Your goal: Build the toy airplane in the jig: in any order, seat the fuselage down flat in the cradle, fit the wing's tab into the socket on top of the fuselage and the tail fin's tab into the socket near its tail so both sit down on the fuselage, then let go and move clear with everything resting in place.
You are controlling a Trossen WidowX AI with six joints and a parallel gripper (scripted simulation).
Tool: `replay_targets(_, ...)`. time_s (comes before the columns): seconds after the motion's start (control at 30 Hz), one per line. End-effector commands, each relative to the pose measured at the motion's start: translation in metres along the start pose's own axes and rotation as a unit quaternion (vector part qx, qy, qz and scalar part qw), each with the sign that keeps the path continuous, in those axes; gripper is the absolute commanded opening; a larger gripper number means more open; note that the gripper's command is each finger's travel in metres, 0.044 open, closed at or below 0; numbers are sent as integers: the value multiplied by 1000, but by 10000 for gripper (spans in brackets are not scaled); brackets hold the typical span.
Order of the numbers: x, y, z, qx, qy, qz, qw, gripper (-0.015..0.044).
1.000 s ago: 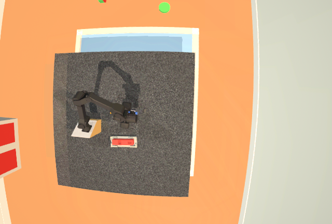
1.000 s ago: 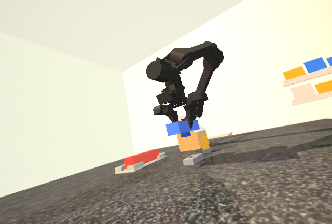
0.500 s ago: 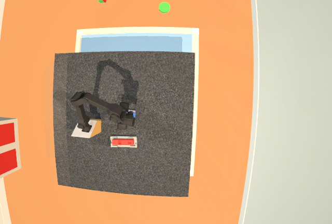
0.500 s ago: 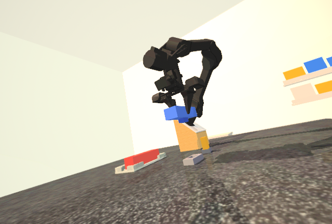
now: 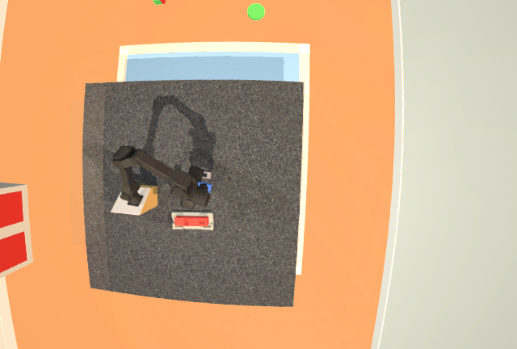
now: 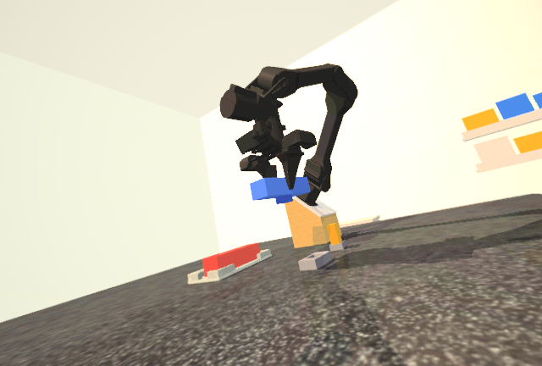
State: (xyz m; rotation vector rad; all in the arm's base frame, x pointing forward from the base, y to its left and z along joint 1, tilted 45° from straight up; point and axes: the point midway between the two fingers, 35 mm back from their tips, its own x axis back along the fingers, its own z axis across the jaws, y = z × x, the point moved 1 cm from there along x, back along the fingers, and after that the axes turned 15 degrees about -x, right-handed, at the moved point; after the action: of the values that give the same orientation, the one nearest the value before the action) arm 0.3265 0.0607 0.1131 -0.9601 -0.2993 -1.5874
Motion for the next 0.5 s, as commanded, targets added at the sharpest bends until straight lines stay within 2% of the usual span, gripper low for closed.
replay_targets(0.0,-2,7,-14,-37,-3,-2,999,0)
replay_targets(0.47,-7,25,-56,-146,-8,-7,989,0)
